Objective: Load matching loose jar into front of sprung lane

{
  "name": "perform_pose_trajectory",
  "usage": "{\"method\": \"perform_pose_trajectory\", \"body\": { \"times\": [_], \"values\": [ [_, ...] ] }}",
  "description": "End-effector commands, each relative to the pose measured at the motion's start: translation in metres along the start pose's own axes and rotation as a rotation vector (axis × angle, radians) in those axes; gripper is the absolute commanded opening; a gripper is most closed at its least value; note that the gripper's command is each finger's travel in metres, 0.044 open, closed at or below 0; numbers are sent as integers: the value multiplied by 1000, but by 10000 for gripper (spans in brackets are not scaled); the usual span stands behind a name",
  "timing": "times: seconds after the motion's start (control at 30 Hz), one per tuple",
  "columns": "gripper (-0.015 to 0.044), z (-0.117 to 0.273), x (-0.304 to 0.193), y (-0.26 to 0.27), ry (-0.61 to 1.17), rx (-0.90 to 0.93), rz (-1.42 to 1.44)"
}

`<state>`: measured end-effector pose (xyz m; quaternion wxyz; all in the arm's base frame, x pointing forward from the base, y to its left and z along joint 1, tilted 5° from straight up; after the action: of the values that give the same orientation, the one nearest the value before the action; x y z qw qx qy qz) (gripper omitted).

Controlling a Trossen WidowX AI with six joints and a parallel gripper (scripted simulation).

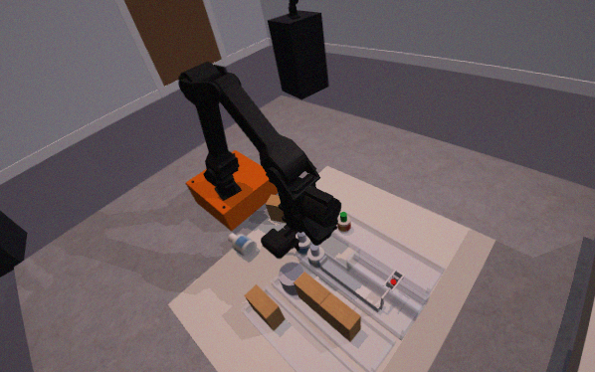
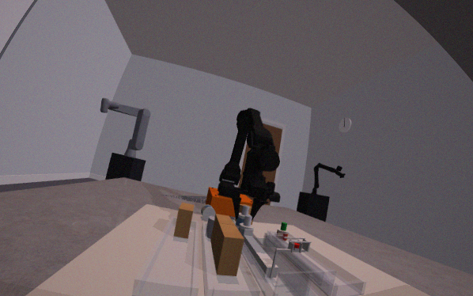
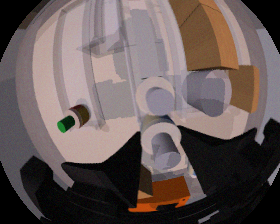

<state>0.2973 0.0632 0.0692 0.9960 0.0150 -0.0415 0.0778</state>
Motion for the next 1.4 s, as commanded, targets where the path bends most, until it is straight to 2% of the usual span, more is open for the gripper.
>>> {"method": "perform_pose_trajectory", "body": {
  "times": [0.0,1.37],
  "values": [
    [0,4,10,0,-27,-2,0],
    [0,8,25,0,-29,-2,0]
  ]
}}
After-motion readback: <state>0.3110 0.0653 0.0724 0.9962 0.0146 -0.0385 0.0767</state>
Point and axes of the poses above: the point midway between the two fingers, 35 mm back from their tips, its own z axis back along the fingers, its own y axis across the jaws, x = y × z, the point moved 3 cm from there along z, back along the fingers
